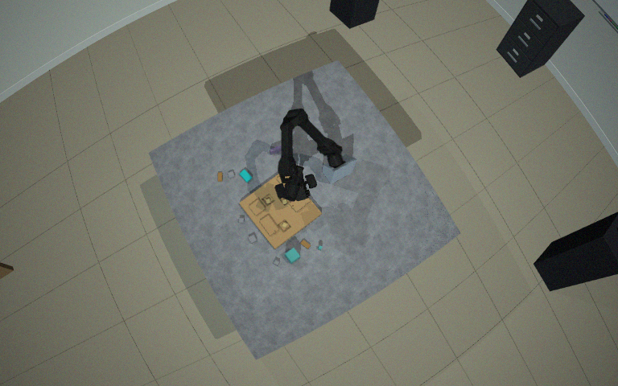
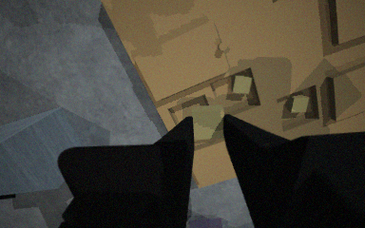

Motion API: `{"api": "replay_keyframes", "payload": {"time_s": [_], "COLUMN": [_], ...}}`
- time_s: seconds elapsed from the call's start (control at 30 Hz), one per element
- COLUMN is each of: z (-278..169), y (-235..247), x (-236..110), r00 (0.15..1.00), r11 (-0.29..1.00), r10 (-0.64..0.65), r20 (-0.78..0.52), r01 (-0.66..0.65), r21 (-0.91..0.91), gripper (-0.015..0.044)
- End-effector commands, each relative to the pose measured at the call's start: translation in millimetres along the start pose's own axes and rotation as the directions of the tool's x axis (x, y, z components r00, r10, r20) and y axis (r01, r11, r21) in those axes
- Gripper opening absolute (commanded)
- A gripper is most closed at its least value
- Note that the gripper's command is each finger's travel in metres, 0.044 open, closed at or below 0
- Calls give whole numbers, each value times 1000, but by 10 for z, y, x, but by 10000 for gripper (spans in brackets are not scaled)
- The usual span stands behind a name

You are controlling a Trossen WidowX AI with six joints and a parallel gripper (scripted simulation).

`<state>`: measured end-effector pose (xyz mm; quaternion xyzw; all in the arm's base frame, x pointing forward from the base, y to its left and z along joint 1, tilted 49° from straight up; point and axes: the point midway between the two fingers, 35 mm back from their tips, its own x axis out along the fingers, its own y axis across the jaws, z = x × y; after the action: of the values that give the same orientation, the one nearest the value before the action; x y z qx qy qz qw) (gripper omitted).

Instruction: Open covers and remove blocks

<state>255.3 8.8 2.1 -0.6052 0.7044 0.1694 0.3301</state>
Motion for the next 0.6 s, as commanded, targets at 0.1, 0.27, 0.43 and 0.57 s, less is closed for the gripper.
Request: {"api": "replay_keyframes", "payload": {"time_s": [0.1,0.27,0.43,0.57], "z": [277,462,649,800], "y": [-38,-46,-41,-28], "x": [-47,-68,-84,-93], "r00": [1000,1000,1000,1000], "r11": [1000,1000,1000,1000], "r10": [4,4,4,4], "r20": [9,12,15,16], "r01": [-4,-4,-4,-4], "r21": [3,3,3,3], "gripper": [80,80,80,80]}}
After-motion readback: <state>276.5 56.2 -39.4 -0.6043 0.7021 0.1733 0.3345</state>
